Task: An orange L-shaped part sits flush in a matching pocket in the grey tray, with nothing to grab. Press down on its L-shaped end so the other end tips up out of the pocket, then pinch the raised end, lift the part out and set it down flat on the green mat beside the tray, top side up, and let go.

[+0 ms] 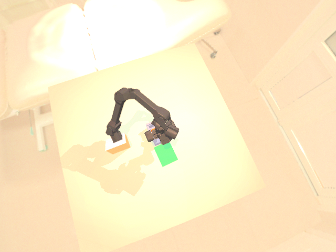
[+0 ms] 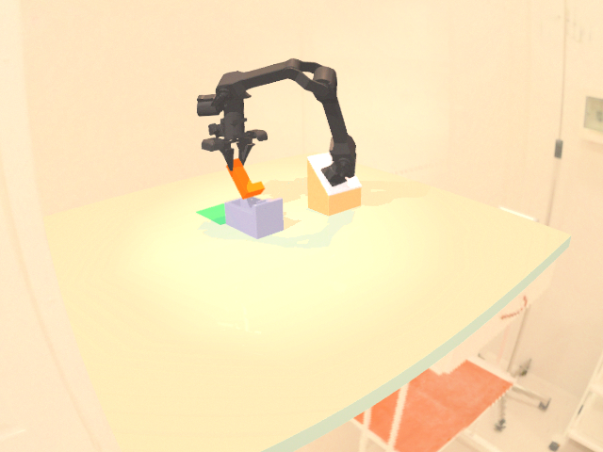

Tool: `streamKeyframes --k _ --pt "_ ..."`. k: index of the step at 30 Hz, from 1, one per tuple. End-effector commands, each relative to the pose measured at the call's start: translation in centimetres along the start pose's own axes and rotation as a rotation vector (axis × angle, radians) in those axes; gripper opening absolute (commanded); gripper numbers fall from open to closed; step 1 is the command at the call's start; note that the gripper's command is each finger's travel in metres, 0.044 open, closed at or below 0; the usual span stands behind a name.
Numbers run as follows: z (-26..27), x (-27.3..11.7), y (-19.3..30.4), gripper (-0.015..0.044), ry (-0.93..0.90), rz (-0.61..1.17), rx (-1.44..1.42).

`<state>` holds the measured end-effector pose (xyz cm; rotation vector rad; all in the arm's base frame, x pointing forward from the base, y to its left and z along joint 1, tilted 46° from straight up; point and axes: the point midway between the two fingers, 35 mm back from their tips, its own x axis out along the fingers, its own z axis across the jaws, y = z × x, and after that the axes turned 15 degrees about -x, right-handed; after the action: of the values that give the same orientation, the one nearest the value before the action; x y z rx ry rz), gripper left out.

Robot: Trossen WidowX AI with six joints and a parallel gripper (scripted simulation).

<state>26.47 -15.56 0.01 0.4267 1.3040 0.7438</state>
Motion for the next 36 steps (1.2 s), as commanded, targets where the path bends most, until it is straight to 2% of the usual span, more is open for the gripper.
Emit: streamKeyframes --k 1,24,36 --pt "-0.6 0.0 -1.8 0.0 0.003 -0.004 -0.006" --pt "-4.2 -0.2 -11.2 0.0 0.004 -0.011 -0.008" --pt "-4.4 0.7 -11.6 0.0 0.004 -0.011 -0.008"
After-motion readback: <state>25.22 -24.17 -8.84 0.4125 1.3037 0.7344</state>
